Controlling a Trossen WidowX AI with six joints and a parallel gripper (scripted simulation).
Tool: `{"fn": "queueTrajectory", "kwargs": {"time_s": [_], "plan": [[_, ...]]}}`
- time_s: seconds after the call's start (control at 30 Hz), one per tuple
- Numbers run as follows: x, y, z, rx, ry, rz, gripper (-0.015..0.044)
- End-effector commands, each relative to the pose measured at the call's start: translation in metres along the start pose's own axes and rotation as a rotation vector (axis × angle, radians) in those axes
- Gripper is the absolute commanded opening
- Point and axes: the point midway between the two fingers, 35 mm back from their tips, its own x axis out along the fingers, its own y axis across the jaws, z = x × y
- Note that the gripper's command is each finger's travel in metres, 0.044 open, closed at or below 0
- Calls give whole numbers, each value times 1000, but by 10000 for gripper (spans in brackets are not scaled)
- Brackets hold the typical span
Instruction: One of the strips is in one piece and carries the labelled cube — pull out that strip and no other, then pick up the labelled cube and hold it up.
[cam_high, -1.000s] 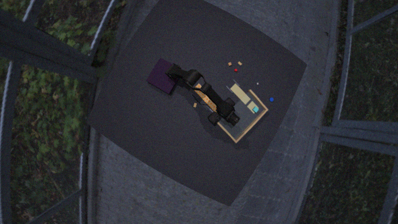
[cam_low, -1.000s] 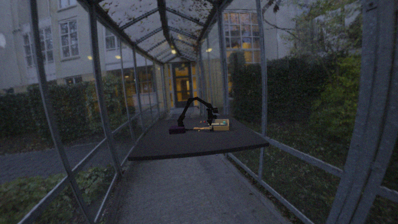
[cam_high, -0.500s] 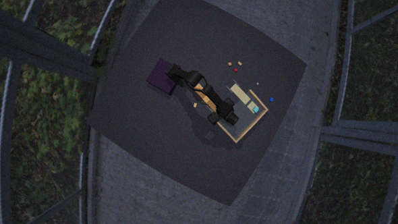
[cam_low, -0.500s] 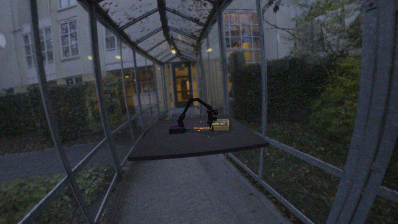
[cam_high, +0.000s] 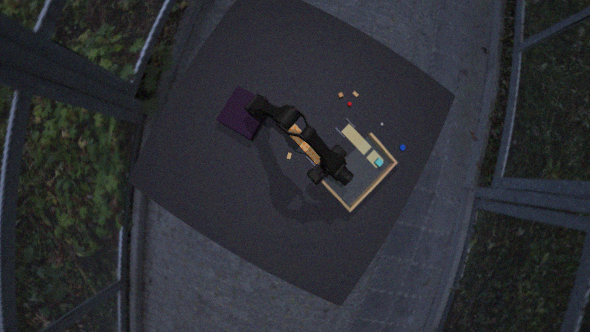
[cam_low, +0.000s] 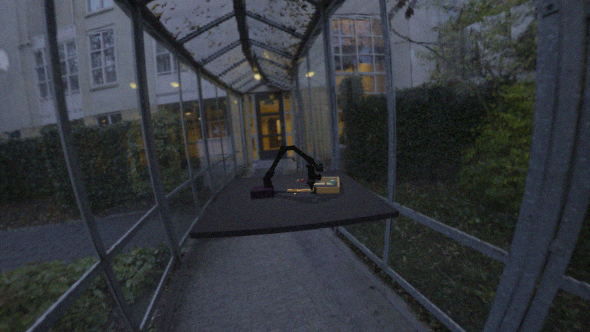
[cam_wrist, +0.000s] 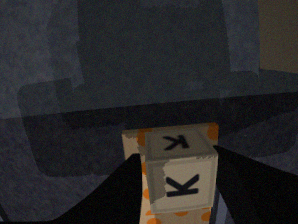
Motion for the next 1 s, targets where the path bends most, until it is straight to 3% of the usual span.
{"fn": "queueTrajectory", "kwargs": {"time_s": [0.0,0.17,0.3,0.97], "plan": [[0,0,0,0,0,0,132],[0,0,0,0,0,0,98],[-2,0,-2,0,0,0,0],[-42,-8,-60,4,10,0,0]]}}
